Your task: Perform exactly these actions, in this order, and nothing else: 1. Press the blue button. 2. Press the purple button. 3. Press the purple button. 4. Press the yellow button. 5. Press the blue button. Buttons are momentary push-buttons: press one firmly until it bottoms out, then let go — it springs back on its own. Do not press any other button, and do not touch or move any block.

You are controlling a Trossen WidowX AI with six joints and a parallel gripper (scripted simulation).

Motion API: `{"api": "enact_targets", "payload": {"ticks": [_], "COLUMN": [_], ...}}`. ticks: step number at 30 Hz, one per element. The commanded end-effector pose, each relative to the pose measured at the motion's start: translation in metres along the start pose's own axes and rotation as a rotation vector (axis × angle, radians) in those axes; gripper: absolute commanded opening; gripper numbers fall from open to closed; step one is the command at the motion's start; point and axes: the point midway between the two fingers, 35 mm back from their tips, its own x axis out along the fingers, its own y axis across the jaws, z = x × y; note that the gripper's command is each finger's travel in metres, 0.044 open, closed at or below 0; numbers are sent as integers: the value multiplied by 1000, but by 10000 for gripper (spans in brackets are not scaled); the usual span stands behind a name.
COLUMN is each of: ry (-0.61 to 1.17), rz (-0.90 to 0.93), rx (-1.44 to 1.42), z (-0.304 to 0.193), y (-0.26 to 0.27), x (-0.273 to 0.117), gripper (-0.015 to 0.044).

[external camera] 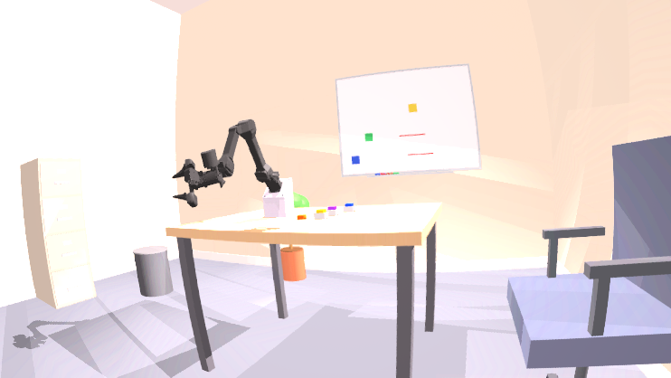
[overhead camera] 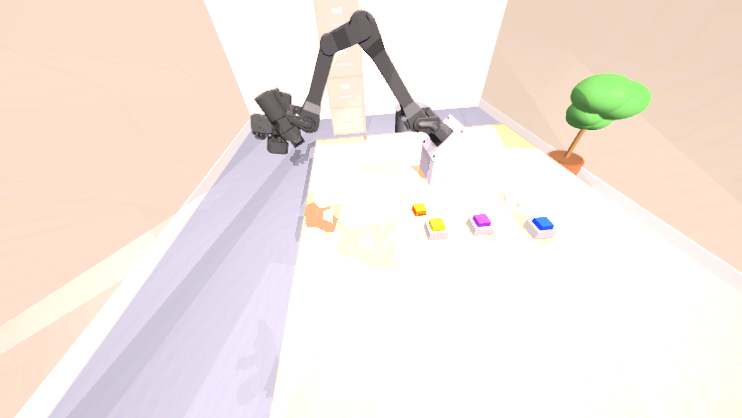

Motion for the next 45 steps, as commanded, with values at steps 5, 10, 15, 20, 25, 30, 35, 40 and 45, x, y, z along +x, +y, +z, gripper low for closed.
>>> {"api": "enact_targets", "payload": {"ticks": [5,10,15,20,25,30,35,40,45], "ry": [-57,-111,-161,-186,-184,-167,-145,-126,-116], "rz": [108,350,609,858,1078,1273,1441,1584,1688], "rx": [14,47,88,106,78,10,-89,-209,-363], "z": [14,32,48,55,47,26,-6,-47,-99], "y": [24,91,147,187,214,227,225,209,182], "x": [-27,-78,-149,-232,-317,-403,-487,-565,-631], "gripper": [400,400,400,400,400,400,400,400,400]}}
